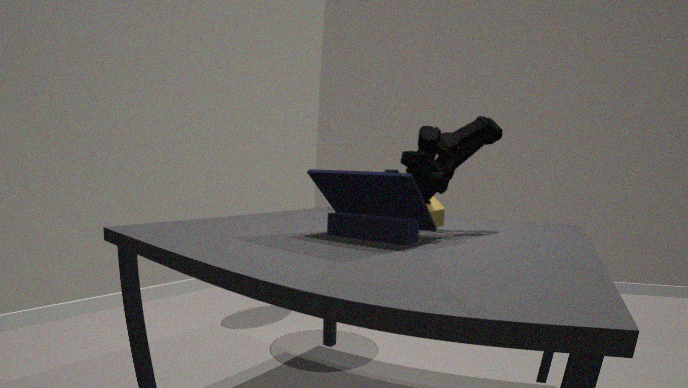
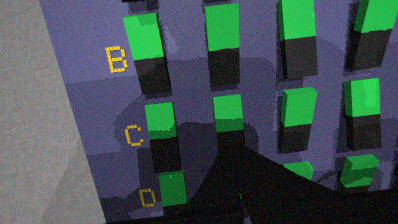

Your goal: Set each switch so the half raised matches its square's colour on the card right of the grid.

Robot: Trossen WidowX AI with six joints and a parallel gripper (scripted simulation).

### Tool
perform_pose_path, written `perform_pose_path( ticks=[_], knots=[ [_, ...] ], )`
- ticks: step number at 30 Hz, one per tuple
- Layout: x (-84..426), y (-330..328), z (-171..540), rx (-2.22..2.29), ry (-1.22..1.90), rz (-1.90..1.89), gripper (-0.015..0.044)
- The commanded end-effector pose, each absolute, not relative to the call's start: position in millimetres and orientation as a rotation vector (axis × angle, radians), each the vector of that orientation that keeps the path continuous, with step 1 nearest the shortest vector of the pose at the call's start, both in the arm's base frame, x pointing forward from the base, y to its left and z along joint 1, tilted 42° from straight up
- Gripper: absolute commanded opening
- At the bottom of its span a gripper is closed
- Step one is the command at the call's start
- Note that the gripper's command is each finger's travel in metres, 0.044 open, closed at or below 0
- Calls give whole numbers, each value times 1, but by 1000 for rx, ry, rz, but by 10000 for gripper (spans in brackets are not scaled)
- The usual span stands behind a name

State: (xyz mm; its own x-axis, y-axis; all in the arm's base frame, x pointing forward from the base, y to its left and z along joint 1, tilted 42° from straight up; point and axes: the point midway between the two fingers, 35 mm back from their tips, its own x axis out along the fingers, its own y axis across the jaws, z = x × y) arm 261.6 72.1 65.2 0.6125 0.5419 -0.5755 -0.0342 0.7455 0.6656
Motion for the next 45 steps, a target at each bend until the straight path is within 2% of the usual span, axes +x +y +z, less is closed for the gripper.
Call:
perform_pose_path(
  ticks=[1,36,45],
  knots=[
    [262,72,64,666,858,356,0],
    [265,75,61,666,858,356,0],
    [227,38,100,661,887,363,0]
  ],
)
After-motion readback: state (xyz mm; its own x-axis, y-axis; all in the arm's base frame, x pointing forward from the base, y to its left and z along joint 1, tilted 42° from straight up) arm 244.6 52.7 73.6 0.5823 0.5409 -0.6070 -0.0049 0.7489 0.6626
